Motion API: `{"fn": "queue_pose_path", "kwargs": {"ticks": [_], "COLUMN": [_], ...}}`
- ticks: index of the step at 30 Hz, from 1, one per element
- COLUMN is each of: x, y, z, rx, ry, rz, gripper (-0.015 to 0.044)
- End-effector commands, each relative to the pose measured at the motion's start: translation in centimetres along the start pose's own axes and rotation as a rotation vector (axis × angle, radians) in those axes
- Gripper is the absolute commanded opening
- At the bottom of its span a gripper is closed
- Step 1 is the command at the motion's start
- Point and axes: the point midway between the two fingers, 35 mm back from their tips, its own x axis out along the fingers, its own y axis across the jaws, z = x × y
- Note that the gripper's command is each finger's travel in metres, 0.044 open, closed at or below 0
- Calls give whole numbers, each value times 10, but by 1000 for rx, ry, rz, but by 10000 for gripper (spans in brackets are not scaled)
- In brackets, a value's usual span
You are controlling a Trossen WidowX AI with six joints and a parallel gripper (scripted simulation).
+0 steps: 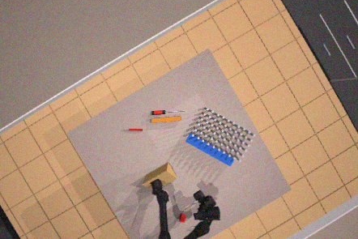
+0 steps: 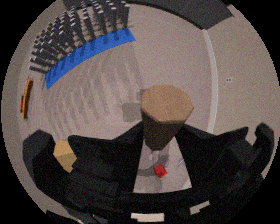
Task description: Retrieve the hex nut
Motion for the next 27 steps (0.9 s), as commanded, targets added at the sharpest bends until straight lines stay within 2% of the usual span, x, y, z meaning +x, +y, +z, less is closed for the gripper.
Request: {"fn": "queue_pose_path", "kwargs": {"ticks": [1, 27], "x": [1, 9], "y": [-7, -49], "z": [-2, -24], "rx": [-112, -946], "ry": [31, 313], "rz": [-27, -91], "gripper": [0, 0]}}
